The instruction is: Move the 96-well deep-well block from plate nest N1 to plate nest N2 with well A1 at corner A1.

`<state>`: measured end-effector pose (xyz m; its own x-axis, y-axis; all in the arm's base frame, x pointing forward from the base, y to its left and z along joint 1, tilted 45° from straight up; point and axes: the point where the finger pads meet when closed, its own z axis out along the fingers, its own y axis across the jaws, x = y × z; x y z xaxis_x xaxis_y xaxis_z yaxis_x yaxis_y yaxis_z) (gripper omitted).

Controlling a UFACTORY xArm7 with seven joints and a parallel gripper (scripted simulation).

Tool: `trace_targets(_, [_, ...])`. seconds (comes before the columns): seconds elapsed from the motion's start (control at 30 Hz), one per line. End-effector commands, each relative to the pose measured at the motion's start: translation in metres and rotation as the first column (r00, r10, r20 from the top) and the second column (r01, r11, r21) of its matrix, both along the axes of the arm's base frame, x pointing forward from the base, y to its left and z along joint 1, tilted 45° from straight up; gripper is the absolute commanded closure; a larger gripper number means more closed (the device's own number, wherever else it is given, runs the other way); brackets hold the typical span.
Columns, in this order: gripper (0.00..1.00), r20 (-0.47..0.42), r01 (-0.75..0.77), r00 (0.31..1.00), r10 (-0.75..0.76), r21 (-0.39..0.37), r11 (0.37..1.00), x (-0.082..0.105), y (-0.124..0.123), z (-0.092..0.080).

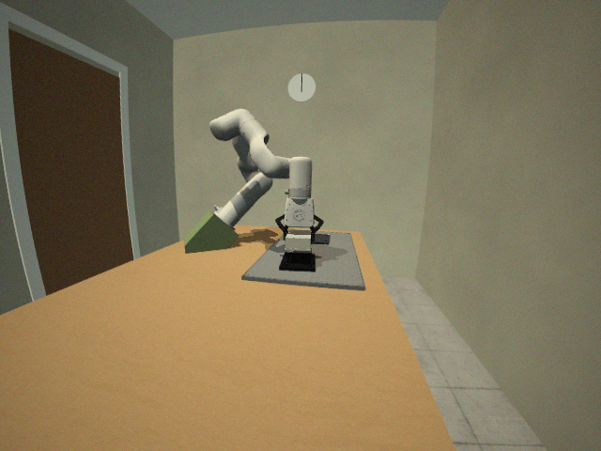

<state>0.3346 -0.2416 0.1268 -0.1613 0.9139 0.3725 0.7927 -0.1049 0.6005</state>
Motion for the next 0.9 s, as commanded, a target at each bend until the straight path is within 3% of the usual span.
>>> trace_targets(0.0, [1.0,0.001,0.003,1.0,-0.003,-0.002,1.0,0.005,0.002,-0.005])
trace_targets(0.87, [1.0,0.001,0.003,1.0,-0.003,-0.002,1.0,0.025,0.015,-0.029])
